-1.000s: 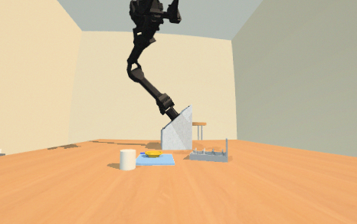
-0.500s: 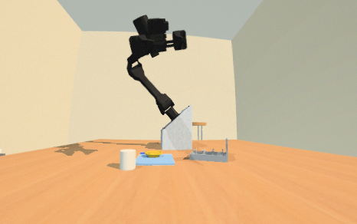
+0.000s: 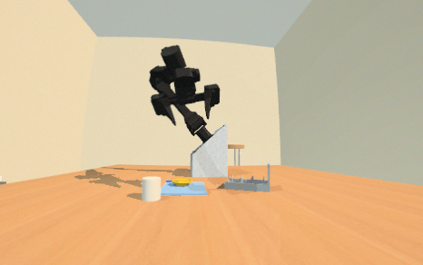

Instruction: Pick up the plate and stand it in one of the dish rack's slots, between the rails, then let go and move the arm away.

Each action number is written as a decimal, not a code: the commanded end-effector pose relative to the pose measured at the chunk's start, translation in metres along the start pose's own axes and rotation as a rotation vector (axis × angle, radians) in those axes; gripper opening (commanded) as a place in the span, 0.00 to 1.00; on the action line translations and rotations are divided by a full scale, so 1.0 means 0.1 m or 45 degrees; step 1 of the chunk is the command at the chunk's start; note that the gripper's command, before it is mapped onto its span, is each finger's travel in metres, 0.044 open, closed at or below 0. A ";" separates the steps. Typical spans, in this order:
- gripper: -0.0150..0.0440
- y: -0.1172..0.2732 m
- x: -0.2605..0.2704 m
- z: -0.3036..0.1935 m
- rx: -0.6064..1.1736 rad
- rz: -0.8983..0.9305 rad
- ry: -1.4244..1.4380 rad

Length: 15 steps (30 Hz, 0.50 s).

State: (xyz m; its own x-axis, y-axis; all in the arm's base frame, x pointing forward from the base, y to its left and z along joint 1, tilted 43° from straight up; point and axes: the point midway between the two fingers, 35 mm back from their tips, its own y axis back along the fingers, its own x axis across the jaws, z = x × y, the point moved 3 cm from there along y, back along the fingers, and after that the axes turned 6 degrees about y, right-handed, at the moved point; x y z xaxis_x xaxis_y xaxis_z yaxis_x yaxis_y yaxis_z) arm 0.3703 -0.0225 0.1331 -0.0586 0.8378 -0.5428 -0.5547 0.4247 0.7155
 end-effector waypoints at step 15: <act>0.93 -0.36 -0.24 -1.45 0.694 -0.225 0.030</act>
State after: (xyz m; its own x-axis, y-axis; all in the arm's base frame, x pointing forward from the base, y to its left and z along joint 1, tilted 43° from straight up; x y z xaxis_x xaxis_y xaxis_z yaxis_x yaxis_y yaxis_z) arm 0.2873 -0.0978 0.0656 -0.0182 0.7521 -0.6588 -0.1306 0.6515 0.7474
